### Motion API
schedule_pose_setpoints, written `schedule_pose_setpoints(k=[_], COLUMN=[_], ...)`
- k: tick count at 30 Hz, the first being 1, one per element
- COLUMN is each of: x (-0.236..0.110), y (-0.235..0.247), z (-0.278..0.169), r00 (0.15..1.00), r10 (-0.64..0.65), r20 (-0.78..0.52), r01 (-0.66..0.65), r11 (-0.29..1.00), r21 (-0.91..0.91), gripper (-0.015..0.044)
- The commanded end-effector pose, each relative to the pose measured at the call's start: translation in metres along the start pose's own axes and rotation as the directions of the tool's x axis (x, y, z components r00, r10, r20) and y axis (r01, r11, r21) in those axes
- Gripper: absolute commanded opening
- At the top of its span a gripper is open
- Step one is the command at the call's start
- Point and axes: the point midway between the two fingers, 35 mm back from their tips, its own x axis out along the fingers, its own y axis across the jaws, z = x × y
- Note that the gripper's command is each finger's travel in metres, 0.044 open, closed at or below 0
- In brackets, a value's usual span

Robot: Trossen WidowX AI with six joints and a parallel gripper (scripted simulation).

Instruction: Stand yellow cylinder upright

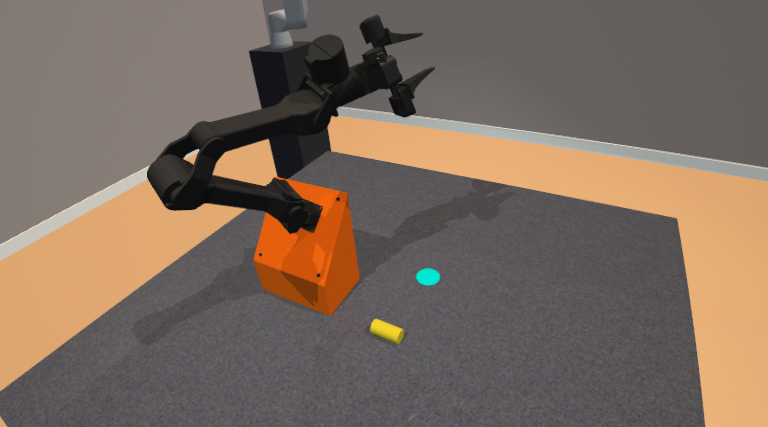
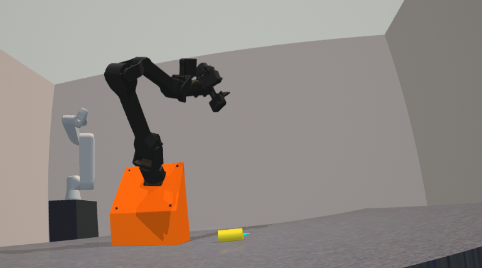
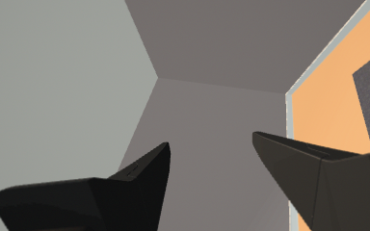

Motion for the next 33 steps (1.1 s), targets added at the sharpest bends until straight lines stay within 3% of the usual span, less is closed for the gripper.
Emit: schedule_pose_setpoints(k=[1, 8, 15, 24, 33], x=[0.007, 0.007, -0.009, -0.050, -0.108], y=[-0.036, -0.107, -0.176, -0.253, -0.314], z=[0.014, 0.036, 0.054, 0.070, 0.078], r00=[0.990, 0.915, 0.776, 0.526, 0.232], r10=[-0.143, -0.402, -0.630, -0.851, -0.970], r20=[0.020, 0.038, 0.034, -0.003, -0.074], r01=[0.143, 0.404, 0.623, 0.810, 0.870], r11=[0.989, 0.906, 0.756, 0.502, 0.241], r21=[-0.048, -0.126, -0.200, -0.304, -0.429], gripper=[0.0309, 0.0309, 0.0309, 0.0309, 0.0309])
